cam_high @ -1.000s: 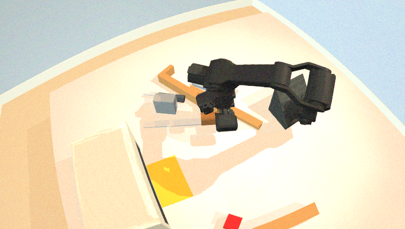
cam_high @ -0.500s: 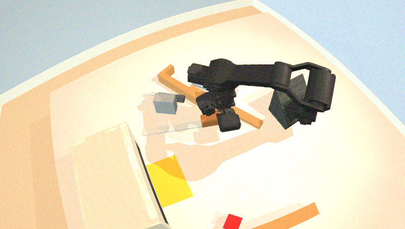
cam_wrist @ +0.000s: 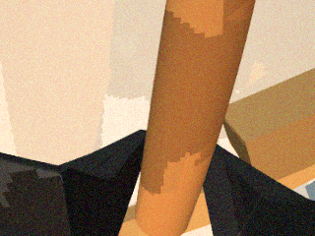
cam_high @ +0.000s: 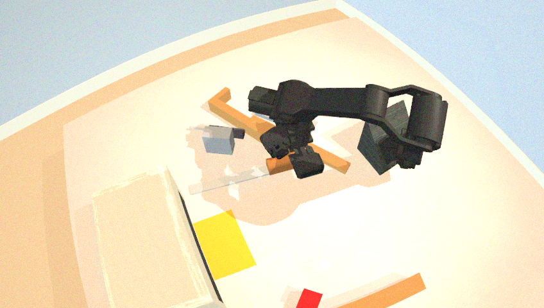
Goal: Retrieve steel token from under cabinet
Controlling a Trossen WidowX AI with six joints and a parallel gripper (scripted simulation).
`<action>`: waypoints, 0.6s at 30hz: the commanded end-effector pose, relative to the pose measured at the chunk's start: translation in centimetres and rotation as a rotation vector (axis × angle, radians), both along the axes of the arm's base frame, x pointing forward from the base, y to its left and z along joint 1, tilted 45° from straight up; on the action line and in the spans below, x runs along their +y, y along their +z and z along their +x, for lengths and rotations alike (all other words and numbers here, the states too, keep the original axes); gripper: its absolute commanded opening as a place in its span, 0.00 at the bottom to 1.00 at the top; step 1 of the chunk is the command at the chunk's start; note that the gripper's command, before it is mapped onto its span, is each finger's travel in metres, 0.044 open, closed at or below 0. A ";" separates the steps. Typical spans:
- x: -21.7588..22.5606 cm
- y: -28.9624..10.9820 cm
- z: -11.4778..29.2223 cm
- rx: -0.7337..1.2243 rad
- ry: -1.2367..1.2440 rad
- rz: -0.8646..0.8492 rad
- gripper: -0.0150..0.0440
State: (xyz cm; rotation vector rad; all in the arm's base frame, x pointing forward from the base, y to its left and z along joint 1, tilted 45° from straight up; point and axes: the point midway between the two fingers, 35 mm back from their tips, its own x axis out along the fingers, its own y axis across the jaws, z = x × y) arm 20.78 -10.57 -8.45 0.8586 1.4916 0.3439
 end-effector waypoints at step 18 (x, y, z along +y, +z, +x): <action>0.0 0.0 0.1 -0.116 0.121 -0.020 0.25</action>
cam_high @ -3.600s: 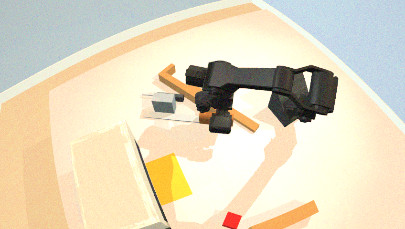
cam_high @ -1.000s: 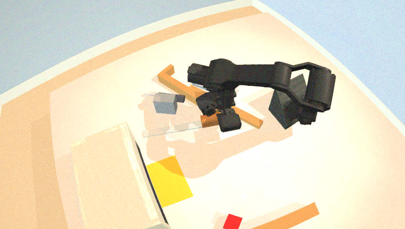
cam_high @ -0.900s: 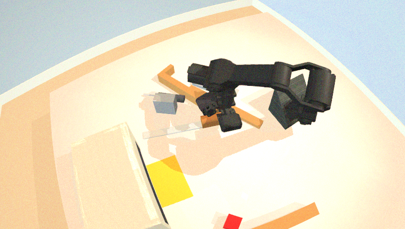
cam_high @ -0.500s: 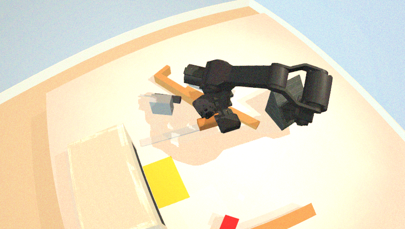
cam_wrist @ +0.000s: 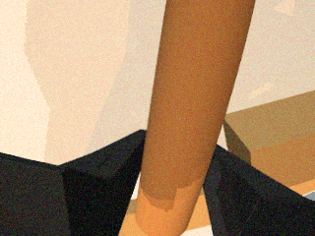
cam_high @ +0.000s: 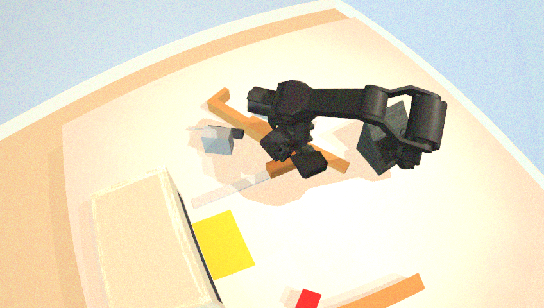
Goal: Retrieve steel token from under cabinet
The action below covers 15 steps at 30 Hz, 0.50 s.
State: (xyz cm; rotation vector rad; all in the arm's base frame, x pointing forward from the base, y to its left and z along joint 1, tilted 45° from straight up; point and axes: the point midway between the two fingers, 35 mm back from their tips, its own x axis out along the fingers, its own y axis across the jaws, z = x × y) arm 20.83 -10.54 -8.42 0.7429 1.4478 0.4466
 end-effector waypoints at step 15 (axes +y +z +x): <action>0.0 0.0 0.0 -0.043 0.046 -0.007 0.57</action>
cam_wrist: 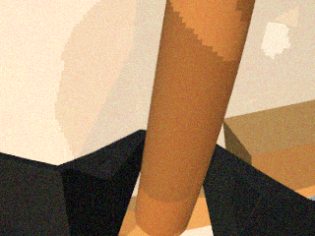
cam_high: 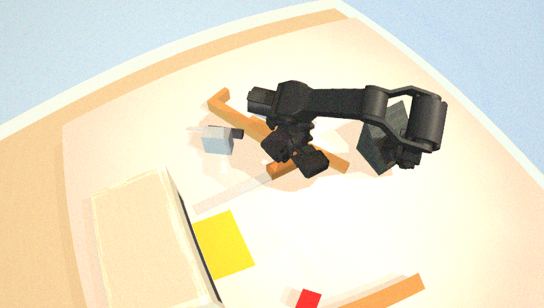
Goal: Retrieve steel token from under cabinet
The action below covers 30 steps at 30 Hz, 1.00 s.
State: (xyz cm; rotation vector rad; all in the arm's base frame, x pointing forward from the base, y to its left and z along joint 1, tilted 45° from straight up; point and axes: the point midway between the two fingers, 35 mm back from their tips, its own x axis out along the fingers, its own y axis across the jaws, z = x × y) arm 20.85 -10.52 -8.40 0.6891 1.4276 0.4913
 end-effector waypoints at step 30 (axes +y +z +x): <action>0.3 -0.2 -0.2 -0.002 -0.001 -0.003 0.62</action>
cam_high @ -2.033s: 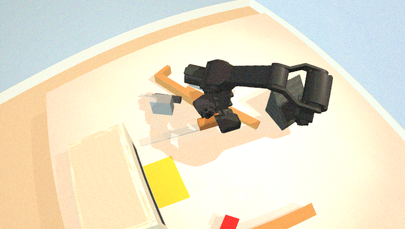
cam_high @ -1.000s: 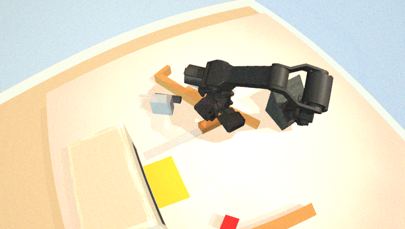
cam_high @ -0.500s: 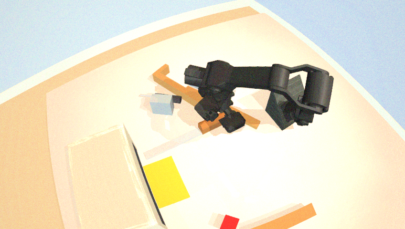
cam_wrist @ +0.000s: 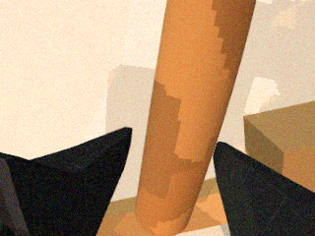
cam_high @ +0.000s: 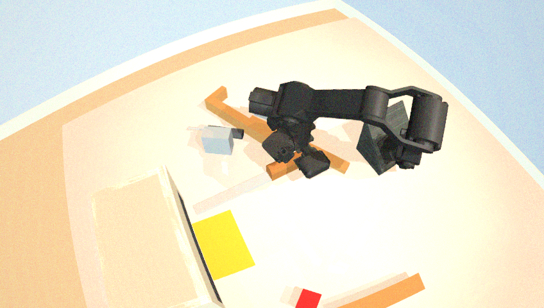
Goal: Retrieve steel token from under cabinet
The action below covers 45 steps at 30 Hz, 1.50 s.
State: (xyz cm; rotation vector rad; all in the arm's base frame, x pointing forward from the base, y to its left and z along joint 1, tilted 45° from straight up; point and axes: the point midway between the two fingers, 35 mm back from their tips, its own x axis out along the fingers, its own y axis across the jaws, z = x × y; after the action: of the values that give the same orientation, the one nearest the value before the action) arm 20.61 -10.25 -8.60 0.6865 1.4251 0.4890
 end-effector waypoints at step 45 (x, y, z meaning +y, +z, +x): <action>-0.4 0.2 3.1 -0.034 0.035 -0.004 0.25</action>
State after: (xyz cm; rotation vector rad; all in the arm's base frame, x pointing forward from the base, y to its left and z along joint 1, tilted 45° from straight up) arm 23.31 -10.56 -8.45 0.6518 1.4082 0.5220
